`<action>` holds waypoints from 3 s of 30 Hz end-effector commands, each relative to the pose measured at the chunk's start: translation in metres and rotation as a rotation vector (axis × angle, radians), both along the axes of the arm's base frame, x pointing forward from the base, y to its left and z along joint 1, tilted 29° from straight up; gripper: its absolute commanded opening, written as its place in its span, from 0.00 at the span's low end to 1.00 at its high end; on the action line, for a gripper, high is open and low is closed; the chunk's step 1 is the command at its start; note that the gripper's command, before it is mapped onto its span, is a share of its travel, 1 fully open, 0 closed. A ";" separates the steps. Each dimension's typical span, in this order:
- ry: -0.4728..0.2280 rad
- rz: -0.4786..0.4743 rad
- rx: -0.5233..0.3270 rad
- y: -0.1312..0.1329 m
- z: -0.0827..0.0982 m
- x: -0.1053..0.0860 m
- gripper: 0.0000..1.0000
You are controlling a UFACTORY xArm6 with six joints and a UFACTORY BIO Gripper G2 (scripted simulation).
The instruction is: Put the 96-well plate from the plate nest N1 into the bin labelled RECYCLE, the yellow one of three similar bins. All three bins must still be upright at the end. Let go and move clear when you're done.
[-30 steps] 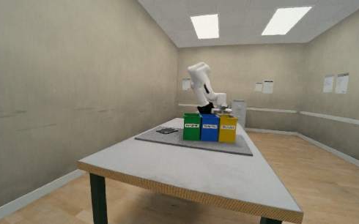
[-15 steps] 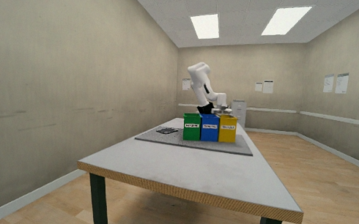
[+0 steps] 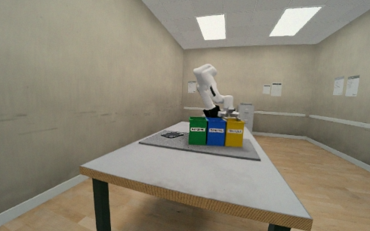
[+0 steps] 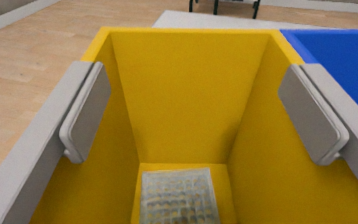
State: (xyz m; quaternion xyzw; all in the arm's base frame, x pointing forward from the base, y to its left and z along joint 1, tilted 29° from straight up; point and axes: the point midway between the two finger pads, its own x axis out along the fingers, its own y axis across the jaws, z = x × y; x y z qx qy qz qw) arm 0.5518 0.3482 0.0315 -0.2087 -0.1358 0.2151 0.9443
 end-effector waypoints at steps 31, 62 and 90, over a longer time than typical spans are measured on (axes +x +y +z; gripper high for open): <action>-0.036 -0.086 0.037 -0.001 0.036 -0.014 0.18; -0.086 -0.219 0.089 -0.111 0.106 -0.049 0.18; -0.087 -0.219 0.089 -0.200 0.163 -0.078 0.18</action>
